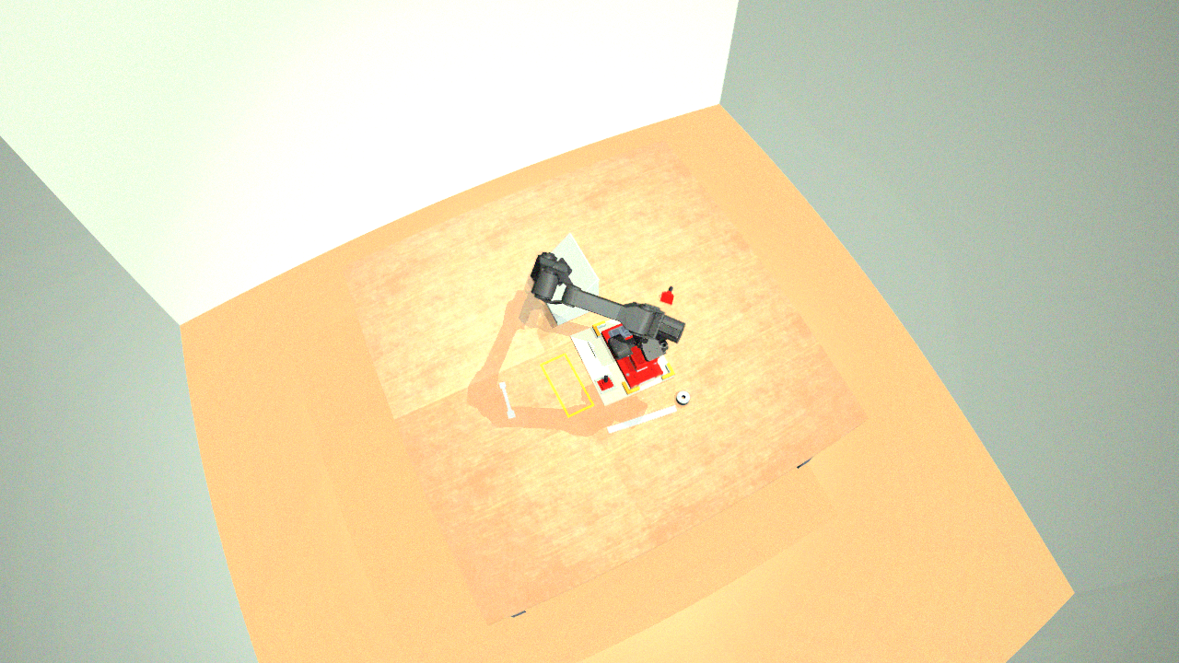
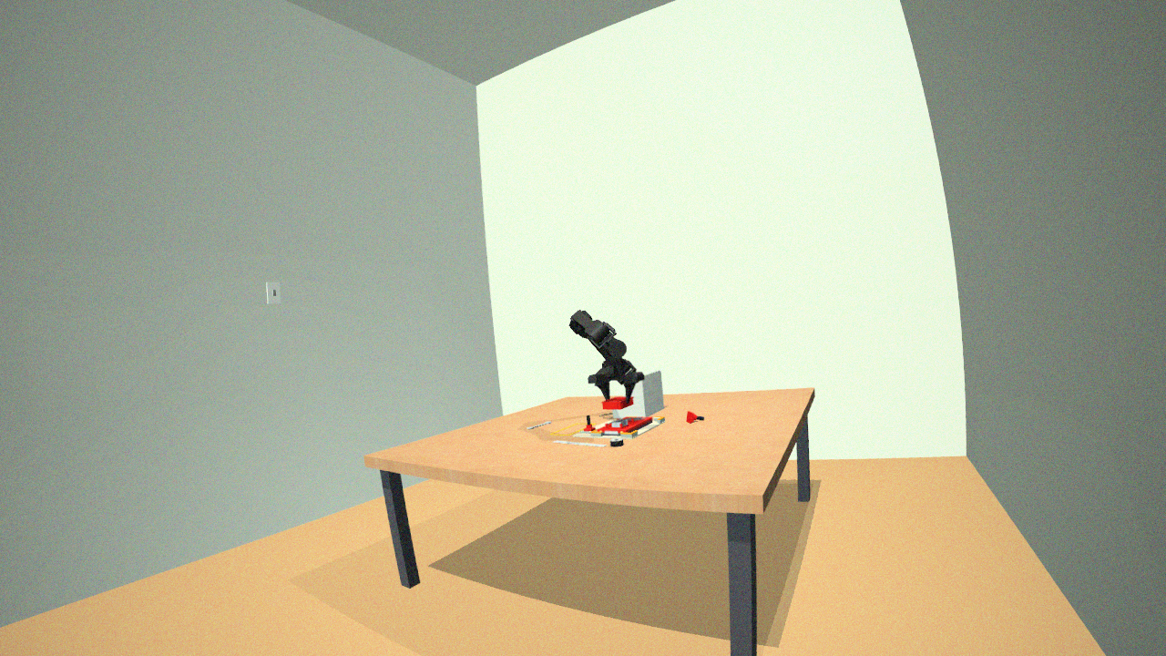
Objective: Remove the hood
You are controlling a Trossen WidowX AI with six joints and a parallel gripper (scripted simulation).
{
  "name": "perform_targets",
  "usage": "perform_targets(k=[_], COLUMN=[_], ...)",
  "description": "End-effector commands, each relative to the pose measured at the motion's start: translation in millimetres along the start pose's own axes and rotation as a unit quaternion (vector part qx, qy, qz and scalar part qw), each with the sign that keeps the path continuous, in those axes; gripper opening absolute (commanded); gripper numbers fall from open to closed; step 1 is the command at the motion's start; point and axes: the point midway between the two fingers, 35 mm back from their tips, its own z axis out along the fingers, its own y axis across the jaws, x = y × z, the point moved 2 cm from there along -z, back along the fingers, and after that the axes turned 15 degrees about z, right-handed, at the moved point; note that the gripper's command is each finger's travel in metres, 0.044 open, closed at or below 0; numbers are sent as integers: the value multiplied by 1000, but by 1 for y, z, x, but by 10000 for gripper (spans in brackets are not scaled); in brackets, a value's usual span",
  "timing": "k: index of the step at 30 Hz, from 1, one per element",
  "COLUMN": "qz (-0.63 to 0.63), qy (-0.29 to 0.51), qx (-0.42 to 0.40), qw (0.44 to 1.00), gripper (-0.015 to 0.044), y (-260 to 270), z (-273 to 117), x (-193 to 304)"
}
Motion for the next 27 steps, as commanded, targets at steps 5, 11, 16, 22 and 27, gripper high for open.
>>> perform_targets(k=[5, 11, 16, 22, 27], qz=[0, 0, 0, 0, 1], qy=[1, 2, 2, 2, 2], qx=[-2, -5, -6, -7, -6], qw=[1000, 1000, 1000, 1000, 1000], gripper=[0, 0, 0, 0, 0], y=[-17, -47, -73, -104, -130], z=[-2, -5, -7, -8, -9], x=[-8, -18, -25, -31, -33])
